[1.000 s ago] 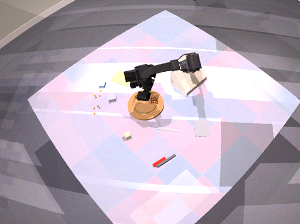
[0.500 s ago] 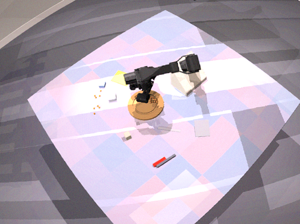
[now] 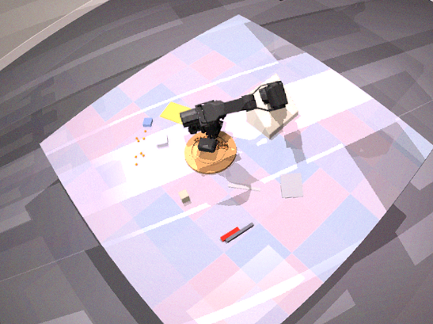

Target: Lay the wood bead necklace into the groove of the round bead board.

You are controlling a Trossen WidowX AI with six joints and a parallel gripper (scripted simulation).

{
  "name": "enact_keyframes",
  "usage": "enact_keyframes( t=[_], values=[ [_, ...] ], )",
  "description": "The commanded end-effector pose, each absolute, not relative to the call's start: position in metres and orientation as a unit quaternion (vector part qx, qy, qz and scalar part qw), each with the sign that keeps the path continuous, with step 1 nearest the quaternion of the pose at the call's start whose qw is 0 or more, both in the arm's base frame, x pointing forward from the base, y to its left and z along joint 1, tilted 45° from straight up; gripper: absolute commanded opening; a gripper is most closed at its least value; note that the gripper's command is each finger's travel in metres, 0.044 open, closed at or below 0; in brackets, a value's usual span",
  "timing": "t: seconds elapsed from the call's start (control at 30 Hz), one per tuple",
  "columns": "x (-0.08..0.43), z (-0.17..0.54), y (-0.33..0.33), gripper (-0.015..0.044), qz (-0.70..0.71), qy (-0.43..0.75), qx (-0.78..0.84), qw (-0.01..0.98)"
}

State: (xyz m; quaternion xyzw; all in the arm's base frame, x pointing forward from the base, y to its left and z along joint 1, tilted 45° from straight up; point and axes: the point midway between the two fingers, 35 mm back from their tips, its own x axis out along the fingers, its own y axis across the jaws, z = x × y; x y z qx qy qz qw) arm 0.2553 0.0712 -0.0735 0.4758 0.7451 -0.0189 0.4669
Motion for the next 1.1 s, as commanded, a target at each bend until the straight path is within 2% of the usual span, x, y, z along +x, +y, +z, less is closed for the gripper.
enact_keyframes(
  t=[0.0,0.13,0.47,1.07],
  values=[
    [0.2511,-0.0764,0.0741,0.025,-0.021,0.748,0.477,0.46],
    [0.2511,-0.0764,0.0741,0.025,-0.021,0.748,0.477,0.46],
    [0.2534,-0.0753,0.0726,0.0,-0.02,0.747,0.476,0.465],
    [0.2534,-0.0753,0.0726,0.0,-0.02,0.747,0.476,0.465]
  ],
)
